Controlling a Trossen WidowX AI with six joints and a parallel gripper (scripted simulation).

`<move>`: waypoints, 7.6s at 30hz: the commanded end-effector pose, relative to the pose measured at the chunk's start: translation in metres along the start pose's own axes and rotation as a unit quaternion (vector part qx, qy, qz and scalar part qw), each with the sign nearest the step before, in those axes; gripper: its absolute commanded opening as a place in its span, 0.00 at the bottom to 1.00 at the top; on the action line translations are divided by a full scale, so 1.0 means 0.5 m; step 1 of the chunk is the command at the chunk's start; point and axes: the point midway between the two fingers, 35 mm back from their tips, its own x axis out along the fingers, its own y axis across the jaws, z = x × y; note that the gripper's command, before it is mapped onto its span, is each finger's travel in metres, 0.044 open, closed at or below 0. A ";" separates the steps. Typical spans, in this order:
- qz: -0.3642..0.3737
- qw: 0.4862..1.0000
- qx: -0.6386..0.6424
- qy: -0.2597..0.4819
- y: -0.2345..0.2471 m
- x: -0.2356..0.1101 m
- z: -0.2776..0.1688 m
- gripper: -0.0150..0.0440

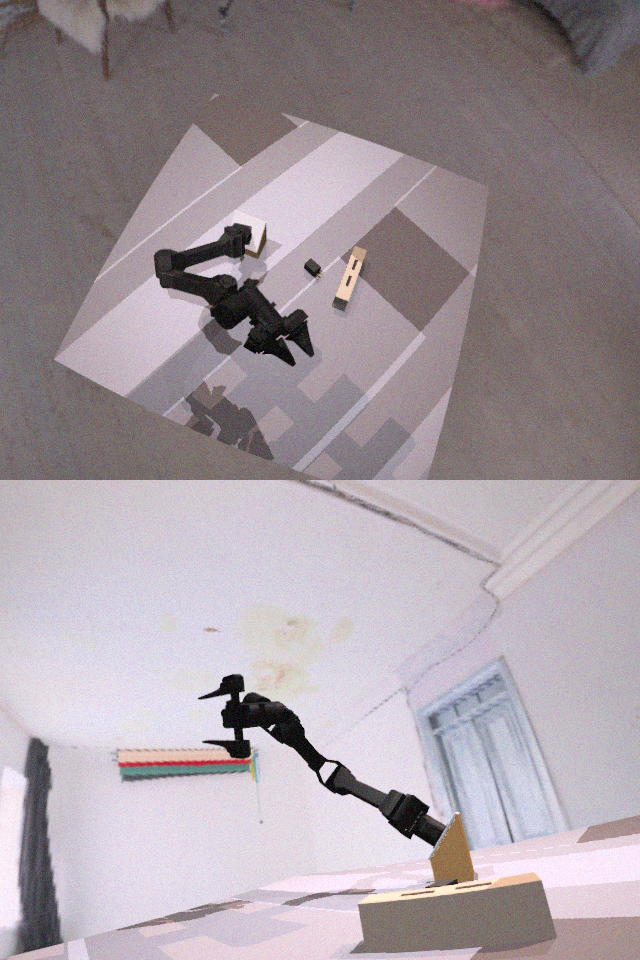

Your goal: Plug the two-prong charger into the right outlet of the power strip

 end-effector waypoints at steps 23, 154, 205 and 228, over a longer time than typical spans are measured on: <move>-0.085 0.948 -0.146 0.268 -0.057 0.031 -0.453 1.00; -0.358 0.614 -0.447 0.543 -0.477 -0.272 -0.835 0.25; -0.272 0.530 -0.548 0.588 -0.509 -0.220 -0.846 0.25; -0.261 0.517 -0.560 0.593 -0.500 -0.169 -0.865 0.25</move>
